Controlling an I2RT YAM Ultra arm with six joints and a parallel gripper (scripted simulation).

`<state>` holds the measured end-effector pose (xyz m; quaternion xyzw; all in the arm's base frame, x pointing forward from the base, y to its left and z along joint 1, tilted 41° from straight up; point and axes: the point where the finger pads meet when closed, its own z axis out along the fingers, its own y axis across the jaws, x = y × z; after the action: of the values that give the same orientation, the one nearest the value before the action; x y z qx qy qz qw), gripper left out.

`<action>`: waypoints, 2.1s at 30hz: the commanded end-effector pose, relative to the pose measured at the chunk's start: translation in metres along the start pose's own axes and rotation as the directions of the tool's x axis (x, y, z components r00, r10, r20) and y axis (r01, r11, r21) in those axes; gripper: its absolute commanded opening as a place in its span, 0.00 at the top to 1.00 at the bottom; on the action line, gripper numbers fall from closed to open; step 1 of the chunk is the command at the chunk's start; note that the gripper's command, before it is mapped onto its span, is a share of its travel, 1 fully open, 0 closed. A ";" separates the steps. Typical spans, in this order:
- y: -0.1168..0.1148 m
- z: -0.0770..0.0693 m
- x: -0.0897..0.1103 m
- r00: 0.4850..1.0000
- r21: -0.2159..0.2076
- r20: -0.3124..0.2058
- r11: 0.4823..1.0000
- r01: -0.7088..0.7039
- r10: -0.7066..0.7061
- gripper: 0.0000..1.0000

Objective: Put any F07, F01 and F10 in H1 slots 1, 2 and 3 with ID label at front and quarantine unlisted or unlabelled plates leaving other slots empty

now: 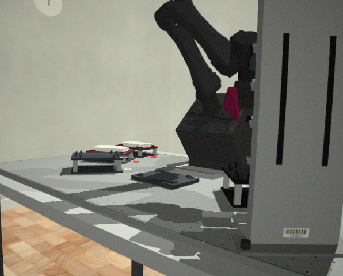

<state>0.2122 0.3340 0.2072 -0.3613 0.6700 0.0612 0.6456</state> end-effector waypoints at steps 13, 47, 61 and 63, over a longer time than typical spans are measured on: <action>0.002 -0.020 0.011 1.000 -0.008 0.015 1.000 -0.008 0.008 0.00; 0.002 -0.031 0.027 1.000 -0.008 0.014 1.000 -0.008 0.008 1.00; 0.002 -0.028 0.025 1.000 -0.008 0.015 1.000 -0.008 0.008 1.00; 0.002 -0.027 0.024 1.000 -0.008 0.015 1.000 -0.008 0.008 1.00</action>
<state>0.1919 0.3085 0.1844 -0.3620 0.6692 0.0629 0.6459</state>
